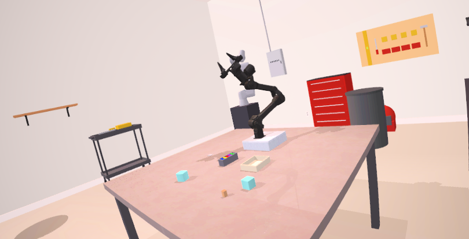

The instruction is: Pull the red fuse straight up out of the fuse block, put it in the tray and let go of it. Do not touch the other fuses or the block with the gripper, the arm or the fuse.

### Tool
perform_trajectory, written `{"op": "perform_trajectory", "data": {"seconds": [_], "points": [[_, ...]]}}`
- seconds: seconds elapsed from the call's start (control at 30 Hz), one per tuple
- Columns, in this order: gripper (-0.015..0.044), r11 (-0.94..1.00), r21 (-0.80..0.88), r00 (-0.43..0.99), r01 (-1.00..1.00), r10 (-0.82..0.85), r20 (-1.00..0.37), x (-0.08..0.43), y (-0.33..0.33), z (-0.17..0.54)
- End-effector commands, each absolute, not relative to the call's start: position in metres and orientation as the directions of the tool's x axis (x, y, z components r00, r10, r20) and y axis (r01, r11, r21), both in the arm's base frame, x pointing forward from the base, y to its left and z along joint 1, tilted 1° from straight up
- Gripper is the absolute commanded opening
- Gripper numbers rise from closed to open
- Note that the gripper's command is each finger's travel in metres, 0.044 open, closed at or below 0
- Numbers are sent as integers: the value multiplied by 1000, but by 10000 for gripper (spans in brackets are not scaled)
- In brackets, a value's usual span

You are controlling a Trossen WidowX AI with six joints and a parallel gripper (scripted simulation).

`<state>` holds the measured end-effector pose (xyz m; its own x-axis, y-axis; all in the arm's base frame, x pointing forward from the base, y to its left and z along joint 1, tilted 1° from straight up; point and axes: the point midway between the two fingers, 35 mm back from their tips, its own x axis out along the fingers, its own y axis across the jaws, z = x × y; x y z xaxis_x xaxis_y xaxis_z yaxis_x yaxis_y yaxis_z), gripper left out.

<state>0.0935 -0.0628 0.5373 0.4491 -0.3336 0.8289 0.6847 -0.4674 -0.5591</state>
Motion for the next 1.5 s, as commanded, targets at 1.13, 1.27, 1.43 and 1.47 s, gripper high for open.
{"op": "perform_trajectory", "data": {"seconds": [1.13,1.27,1.43,1.47], "points": [[74,86,-418,409,-904,-107,-906,324,-63,114],[74,73,-136,133,-988,-42,-990,295,-46,69],[74,64,-33,31,-997,-24,-999,289,-44,57],[74,64,-33,31,-997,-24,-999,289,-44,57]]}}
